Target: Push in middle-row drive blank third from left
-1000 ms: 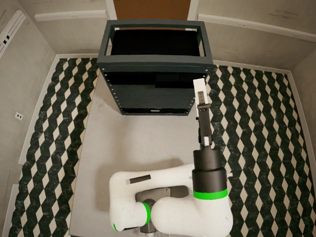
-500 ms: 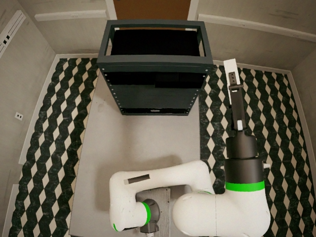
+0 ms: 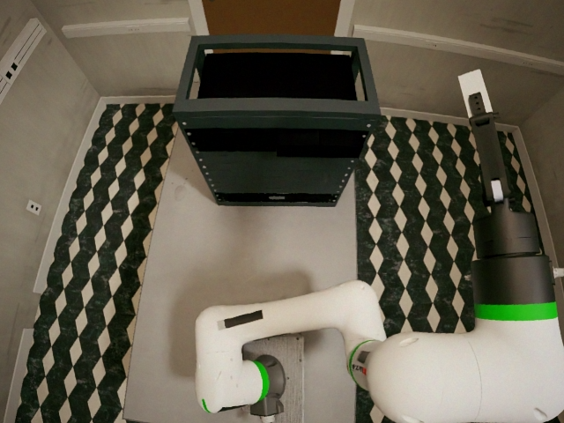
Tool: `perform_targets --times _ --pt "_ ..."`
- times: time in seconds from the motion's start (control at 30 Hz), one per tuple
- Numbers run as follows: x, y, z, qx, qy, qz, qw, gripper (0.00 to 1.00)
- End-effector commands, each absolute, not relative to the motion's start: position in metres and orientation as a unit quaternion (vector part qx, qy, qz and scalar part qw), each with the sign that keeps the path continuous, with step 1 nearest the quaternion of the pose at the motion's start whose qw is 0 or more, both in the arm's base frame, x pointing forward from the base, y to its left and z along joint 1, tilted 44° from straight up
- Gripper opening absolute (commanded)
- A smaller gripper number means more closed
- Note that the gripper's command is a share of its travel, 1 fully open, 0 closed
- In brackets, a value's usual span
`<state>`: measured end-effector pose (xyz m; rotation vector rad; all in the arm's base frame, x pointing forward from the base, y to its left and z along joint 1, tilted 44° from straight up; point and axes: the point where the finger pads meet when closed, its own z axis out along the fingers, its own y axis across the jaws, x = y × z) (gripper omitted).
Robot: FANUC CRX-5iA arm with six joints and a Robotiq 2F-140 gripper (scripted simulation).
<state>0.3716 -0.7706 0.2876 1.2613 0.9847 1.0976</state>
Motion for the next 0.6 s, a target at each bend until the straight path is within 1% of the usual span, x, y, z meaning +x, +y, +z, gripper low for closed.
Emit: perform_targets --times 0.0,0.3,0.43,0.57 --pt "0.374 -0.812 0.283 0.508 0.463 0.434 0.582 1.00" --pt "0.374 -0.869 0.268 0.457 0.530 0.361 0.616 1.00" --pt "0.374 -0.878 0.265 0.445 0.543 0.346 0.622 1.00" --pt "0.372 -0.897 0.258 0.409 0.578 0.304 0.638 1.00"
